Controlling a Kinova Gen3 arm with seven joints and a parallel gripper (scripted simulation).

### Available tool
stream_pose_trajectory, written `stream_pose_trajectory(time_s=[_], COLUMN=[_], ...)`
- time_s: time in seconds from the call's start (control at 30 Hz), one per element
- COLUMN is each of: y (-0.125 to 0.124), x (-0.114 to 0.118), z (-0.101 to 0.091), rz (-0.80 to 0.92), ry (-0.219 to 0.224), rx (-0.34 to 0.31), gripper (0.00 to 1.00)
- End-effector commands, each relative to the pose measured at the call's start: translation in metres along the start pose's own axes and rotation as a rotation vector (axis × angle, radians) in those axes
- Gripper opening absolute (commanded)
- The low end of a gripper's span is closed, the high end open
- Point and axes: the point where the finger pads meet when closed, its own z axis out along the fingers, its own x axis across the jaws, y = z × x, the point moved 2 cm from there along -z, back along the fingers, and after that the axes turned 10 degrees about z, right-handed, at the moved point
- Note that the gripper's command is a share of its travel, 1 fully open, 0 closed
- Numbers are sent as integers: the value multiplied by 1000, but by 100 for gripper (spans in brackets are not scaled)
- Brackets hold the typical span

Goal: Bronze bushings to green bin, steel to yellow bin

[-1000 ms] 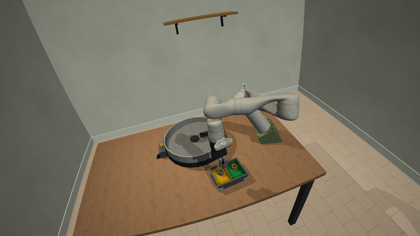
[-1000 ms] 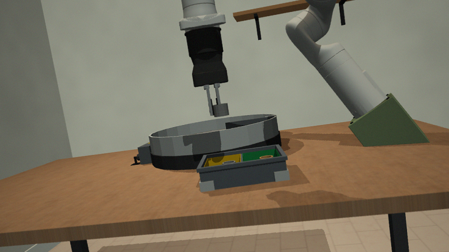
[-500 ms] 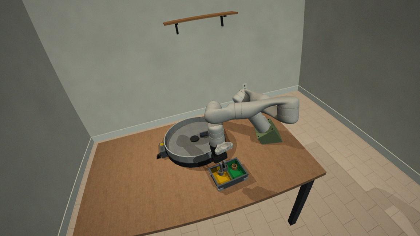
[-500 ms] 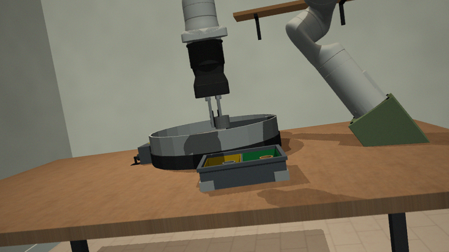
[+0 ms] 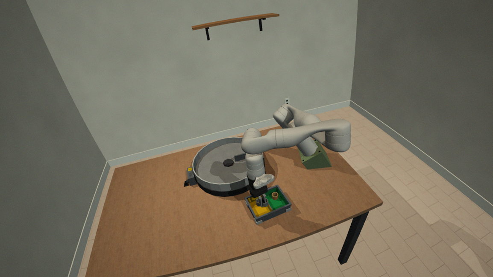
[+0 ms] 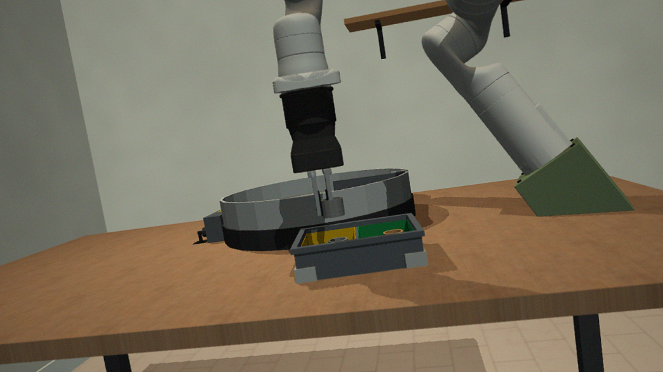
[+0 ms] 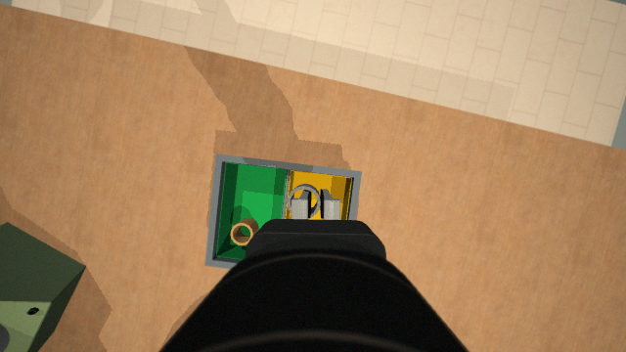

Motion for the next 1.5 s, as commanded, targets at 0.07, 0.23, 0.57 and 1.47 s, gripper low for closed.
stream_pose_trajectory(time_s=[0.07, 0.23, 0.57, 1.47], y=[3, 3, 3, 2], x=[0, 0, 0, 0], z=[12, 26, 26, 42], rz=[3, 3, 3, 3], ry=[0, 0, 0, 0], rx=[-8, -8, -8, -8], gripper=[0, 0, 0, 0])
